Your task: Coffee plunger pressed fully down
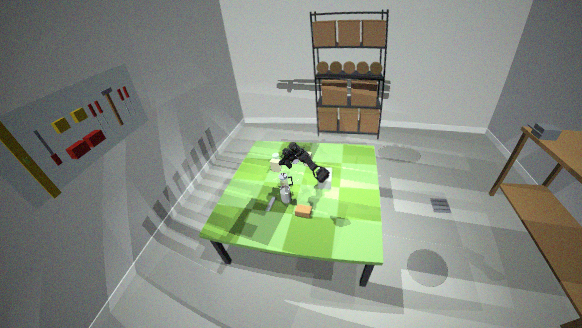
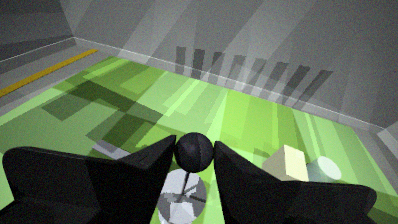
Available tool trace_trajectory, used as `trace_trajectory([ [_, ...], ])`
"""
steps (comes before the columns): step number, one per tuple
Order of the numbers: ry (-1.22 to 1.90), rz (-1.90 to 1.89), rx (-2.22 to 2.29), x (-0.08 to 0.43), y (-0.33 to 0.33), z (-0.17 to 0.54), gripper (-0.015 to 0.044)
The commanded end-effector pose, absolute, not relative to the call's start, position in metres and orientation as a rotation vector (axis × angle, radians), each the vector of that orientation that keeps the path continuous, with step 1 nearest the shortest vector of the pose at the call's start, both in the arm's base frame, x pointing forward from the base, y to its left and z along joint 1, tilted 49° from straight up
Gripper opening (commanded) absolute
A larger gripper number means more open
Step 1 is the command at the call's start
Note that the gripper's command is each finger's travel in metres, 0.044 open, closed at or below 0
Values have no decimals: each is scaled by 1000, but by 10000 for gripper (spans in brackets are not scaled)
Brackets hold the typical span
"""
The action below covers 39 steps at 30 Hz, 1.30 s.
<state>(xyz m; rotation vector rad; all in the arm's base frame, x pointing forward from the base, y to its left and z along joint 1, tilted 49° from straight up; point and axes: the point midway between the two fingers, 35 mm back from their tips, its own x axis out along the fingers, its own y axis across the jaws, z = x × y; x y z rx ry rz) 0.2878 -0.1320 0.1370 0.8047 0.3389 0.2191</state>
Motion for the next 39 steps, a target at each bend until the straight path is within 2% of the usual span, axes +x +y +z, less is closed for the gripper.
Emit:
trace_trajectory([
  [1, 357, 217, 814, 289, -125, 126, 121],
  [39, 361, 215, 812, 308, -85, 81, 121],
])
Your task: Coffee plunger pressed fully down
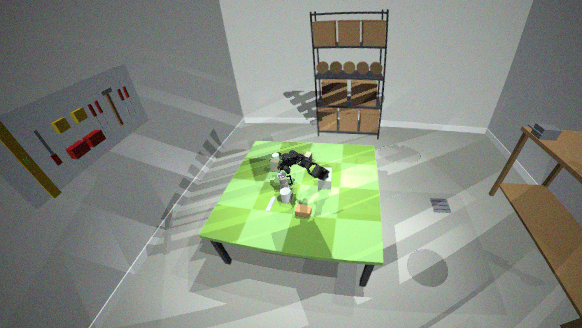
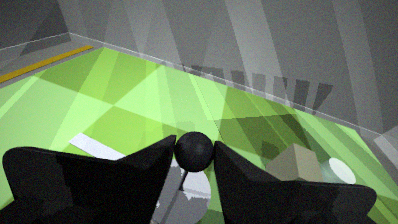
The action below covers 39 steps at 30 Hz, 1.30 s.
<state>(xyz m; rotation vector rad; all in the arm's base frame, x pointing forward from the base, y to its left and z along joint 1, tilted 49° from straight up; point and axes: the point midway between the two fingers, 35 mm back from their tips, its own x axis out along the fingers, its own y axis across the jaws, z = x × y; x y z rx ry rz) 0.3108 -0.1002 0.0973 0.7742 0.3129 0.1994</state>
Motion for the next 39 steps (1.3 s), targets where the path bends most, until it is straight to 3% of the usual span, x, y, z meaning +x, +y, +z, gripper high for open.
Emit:
trace_trajectory([
  [1, 360, 215, 813, 308, -83, 80, 121],
  [39, 347, 219, 819, 326, -72, 69, 121],
])
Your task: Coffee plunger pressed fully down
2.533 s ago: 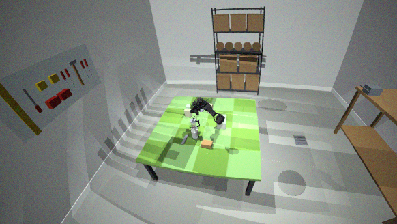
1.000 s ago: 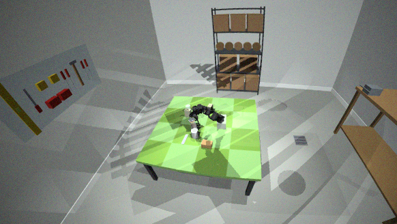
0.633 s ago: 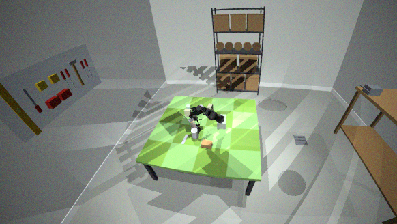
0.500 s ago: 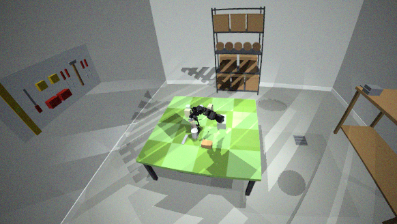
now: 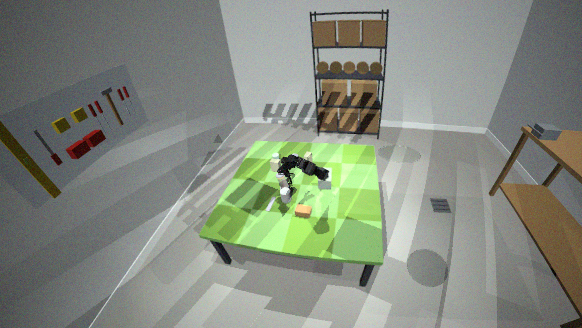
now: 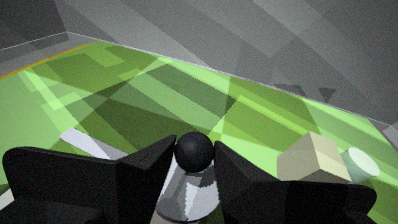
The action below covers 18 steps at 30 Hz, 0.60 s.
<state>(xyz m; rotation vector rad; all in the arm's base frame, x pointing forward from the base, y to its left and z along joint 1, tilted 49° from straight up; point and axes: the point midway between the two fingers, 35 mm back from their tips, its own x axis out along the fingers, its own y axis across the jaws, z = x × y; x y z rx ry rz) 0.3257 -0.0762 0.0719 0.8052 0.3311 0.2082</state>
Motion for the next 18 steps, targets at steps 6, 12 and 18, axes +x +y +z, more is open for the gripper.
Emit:
trace_trajectory([
  [6, 347, 219, 819, 327, -73, 68, 121],
  [12, 347, 219, 819, 327, -73, 68, 121],
  [18, 335, 213, 809, 327, -76, 71, 121],
])
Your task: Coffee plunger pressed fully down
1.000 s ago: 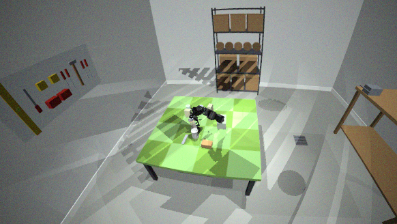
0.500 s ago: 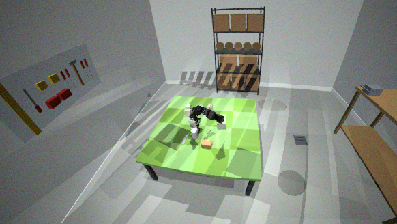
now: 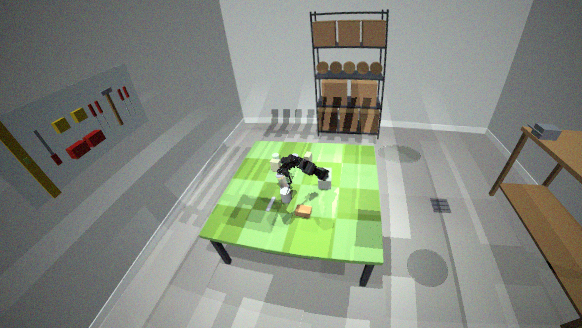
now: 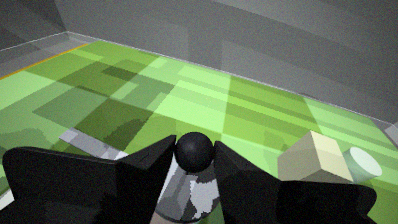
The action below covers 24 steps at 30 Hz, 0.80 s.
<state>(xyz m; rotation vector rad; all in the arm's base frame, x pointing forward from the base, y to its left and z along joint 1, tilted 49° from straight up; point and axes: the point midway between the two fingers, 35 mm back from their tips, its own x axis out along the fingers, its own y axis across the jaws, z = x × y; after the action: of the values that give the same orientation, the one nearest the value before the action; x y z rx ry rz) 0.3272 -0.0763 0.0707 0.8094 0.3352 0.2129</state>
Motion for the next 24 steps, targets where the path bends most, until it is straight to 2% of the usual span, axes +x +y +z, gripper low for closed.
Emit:
trace_trajectory([
  [1, 335, 213, 809, 327, -76, 71, 121],
  [6, 335, 213, 809, 327, -76, 71, 121],
  [18, 335, 213, 809, 327, -76, 71, 436],
  [24, 316, 200, 811, 329, -84, 78, 440],
])
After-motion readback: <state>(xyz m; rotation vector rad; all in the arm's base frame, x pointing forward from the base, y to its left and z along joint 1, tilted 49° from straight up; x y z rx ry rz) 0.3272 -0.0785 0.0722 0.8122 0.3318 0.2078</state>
